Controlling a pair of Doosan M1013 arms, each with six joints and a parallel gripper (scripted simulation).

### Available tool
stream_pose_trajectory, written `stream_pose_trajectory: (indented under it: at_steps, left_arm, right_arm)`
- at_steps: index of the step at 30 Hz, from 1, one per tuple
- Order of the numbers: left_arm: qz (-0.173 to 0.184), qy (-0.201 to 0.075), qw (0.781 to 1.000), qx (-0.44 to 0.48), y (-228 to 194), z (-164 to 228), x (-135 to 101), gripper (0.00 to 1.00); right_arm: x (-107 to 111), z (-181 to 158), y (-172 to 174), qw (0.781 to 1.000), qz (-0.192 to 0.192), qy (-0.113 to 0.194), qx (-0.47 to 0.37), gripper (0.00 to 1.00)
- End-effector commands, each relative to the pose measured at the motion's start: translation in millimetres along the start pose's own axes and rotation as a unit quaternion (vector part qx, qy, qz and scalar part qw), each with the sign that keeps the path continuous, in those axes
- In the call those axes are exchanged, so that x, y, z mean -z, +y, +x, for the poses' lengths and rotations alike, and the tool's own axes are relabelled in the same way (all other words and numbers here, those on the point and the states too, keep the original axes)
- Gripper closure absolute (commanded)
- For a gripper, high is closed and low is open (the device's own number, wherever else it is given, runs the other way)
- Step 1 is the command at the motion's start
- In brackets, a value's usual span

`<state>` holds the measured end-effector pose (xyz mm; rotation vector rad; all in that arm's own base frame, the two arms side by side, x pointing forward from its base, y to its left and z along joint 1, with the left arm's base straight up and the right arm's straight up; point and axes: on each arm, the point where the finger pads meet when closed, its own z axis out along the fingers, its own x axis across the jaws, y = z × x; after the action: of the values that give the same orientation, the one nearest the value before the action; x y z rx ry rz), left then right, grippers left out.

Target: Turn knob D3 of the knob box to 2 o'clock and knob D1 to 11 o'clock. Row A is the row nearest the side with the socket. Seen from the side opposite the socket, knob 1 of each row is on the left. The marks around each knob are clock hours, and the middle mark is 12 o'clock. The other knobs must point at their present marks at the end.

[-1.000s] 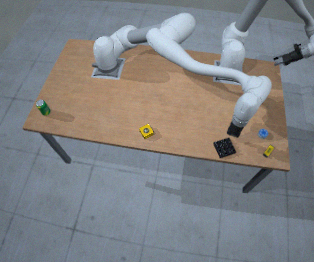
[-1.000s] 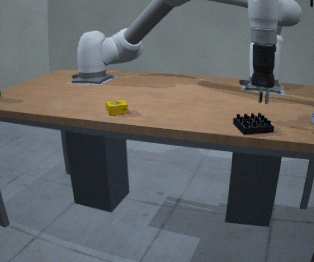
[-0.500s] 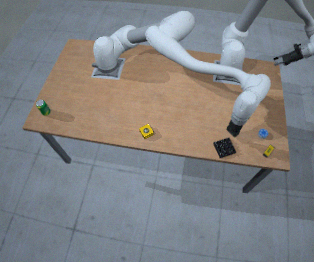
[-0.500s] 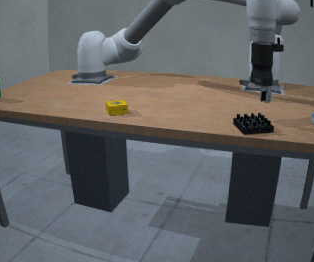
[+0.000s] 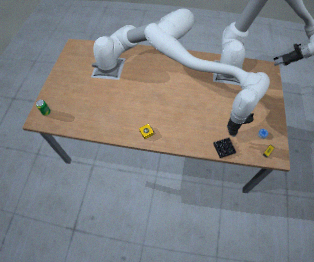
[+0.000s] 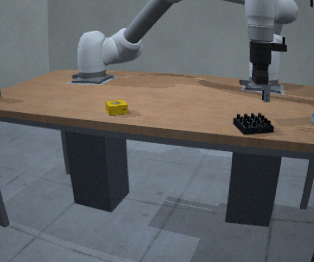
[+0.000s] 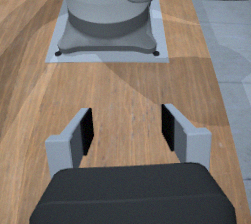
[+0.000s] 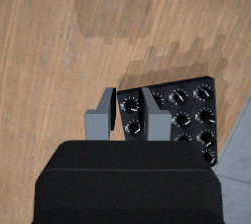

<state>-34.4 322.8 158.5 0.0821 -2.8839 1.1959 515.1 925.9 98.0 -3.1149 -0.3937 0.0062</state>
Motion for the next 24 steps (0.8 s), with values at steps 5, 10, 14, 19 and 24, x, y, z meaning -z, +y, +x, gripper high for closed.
stream_pose_trajectory:
  at_steps: [5,10,14,19,24]
  left_arm:
    - [0.000,0.000,1.000,0.000,-0.1,0.1,0.4,0.00]
    - [0.000,0.000,1.000,0.000,-0.1,0.1,0.4,0.00]
    - [0.000,0.000,1.000,0.000,-0.1,0.1,0.4,0.00]
    - [0.000,0.000,1.000,0.000,-0.1,0.1,0.4,0.00]
    - [0.000,0.000,1.000,0.000,-0.1,0.1,0.4,0.00]
  right_arm:
    - [4.0,2.6,2.6,0.988,0.000,0.002,-0.155,0.54]
    - [5.2,3.8,5.8,0.968,0.000,0.002,-0.249,0.54]
    - [5.7,4.2,7.3,0.958,0.000,0.002,-0.286,0.54]
    - [7.3,4.8,12.7,0.918,0.001,0.002,-0.397,0.54]
    - [8.4,4.5,17.6,0.878,0.001,0.002,-0.479,0.54]
